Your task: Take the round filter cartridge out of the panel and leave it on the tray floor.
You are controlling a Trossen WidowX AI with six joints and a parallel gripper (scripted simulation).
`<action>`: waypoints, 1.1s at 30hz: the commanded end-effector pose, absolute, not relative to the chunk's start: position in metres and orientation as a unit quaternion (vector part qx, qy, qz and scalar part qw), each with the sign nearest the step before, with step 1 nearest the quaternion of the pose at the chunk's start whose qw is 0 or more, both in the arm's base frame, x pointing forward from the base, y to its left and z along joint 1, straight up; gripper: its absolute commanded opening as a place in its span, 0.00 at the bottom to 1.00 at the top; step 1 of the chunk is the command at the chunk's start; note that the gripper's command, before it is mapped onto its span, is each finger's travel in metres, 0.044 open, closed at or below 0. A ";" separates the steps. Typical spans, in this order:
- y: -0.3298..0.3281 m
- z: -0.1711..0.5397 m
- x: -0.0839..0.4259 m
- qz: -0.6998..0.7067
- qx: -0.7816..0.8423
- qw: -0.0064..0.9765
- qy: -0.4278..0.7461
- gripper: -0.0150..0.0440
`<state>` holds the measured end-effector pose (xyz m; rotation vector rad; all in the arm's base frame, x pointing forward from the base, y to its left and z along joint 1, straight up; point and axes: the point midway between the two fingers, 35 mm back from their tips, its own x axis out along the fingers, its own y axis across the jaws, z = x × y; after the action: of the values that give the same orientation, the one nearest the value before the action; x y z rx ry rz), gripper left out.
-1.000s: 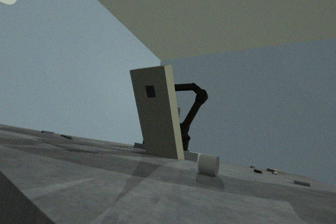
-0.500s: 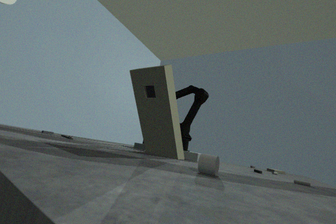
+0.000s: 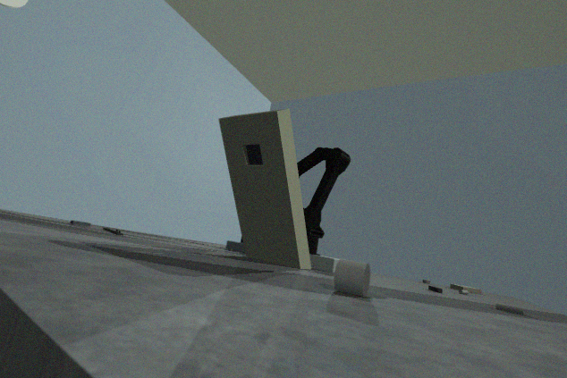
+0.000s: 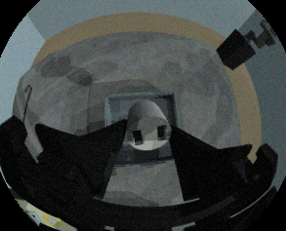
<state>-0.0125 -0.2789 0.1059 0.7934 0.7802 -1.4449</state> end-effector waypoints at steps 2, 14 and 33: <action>-0.278 0.083 -0.013 -0.627 0.348 0.609 0.340 0.25; -0.275 0.050 -0.013 -0.624 0.349 0.609 0.343 0.30; -0.277 0.059 -0.013 -0.624 0.349 0.609 0.343 1.00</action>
<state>-0.0125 -0.2745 0.0506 0.8113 0.7959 -1.4385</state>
